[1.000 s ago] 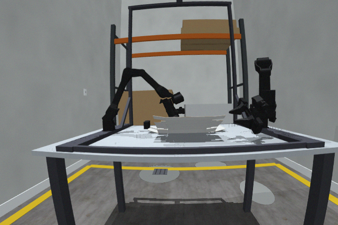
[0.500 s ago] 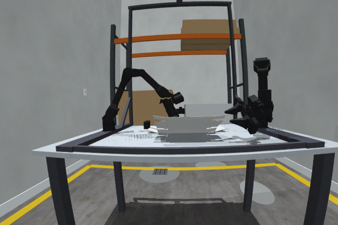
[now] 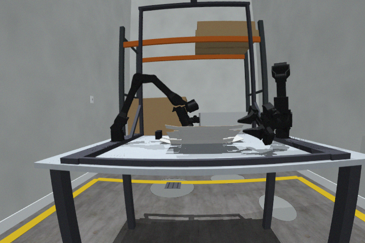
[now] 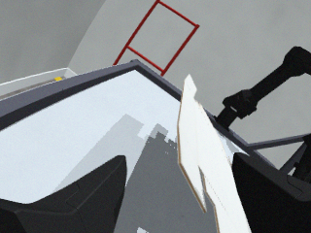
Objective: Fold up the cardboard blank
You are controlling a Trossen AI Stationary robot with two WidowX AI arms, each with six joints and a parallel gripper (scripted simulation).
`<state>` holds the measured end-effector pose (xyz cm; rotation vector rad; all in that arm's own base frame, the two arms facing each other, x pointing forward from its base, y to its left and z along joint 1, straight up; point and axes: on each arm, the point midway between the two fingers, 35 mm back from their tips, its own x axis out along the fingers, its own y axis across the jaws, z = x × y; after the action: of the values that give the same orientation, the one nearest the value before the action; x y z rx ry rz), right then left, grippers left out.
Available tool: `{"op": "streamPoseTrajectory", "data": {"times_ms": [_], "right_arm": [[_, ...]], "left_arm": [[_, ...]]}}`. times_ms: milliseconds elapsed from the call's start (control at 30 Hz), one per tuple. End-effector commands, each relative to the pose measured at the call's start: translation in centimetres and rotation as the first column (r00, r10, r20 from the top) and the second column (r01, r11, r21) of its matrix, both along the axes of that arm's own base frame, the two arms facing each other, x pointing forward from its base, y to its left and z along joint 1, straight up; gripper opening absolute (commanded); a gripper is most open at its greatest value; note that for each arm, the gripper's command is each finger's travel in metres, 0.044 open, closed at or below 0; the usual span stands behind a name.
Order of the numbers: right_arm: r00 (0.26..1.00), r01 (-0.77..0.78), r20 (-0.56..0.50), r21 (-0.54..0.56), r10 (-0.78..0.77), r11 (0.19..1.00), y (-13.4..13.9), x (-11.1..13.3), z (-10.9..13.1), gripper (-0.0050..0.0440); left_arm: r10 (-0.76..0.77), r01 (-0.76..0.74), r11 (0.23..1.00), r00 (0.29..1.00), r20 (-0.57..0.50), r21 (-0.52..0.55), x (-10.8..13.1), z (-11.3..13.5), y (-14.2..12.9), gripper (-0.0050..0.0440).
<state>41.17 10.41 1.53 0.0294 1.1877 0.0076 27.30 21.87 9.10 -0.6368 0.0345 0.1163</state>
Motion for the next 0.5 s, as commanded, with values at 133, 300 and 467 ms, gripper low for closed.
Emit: {"op": "streamPoseTrajectory", "data": {"times_ms": [133,300,467], "right_arm": [[0.991,-0.006,-0.136,-0.013,0.005,1.000,-0.3,-2.7,-4.3,0.0203],[0.991,-0.006,-0.136,-0.012,0.005,1.000,-0.3,-2.7,-4.3,0.0203],[0.991,-0.006,-0.135,-0.012,0.004,1.000,-0.3,-2.6,-4.2,0.0203]], "left_arm": [[0.003,-0.004,1.000,1.000,0.010,0.012,1.2,0.5,0.4,0.0276],[0.003,-0.003,1.000,1.000,0.011,0.013,2.1,0.5,0.3,0.0276],[0.003,-0.003,1.000,1.000,0.013,0.013,2.9,0.5,0.3,0.0276]]}}
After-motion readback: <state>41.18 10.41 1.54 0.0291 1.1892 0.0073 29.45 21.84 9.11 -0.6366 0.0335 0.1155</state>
